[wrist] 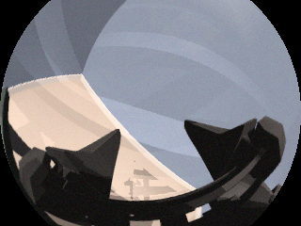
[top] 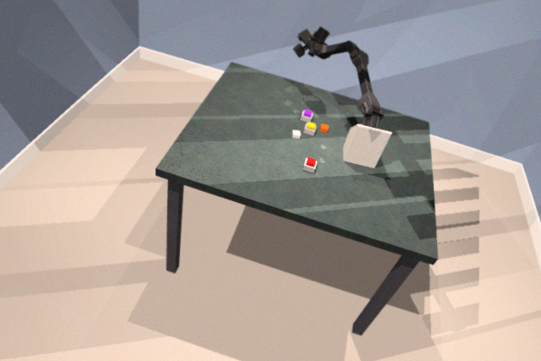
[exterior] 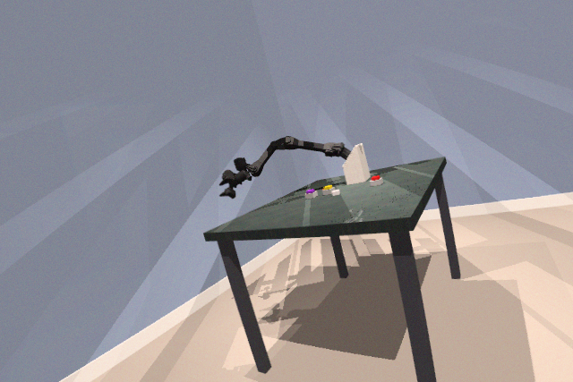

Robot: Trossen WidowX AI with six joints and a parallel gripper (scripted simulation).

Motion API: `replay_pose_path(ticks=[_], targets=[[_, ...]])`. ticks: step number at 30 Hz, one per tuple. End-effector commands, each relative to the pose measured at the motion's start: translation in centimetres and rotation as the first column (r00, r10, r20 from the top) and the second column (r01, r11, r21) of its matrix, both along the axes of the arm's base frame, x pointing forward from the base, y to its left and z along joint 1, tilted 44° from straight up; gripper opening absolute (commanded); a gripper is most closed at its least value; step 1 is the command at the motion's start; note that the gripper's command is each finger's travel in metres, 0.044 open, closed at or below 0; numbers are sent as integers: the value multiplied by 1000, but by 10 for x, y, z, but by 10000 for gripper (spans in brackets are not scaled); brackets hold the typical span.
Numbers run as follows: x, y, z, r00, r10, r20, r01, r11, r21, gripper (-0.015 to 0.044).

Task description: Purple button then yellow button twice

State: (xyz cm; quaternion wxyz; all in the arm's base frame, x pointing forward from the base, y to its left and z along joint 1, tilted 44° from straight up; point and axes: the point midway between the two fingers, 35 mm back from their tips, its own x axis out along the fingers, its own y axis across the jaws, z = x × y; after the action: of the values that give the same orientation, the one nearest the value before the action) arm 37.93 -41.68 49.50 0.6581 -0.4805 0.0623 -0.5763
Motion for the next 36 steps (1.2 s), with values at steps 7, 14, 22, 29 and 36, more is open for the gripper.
replay_pose_path(ticks=[7,14,22,29,36], targets=[[58,57,-84,982,178,-67,-145,926,348,400],[78,135,-171,946,291,-141,-142,766,627,400],[50,228,-259,894,357,-272,12,587,809,400],[-14,298,-320,816,374,-440,225,497,838,400],[-105,344,-356,685,341,-644,444,505,740,400]])
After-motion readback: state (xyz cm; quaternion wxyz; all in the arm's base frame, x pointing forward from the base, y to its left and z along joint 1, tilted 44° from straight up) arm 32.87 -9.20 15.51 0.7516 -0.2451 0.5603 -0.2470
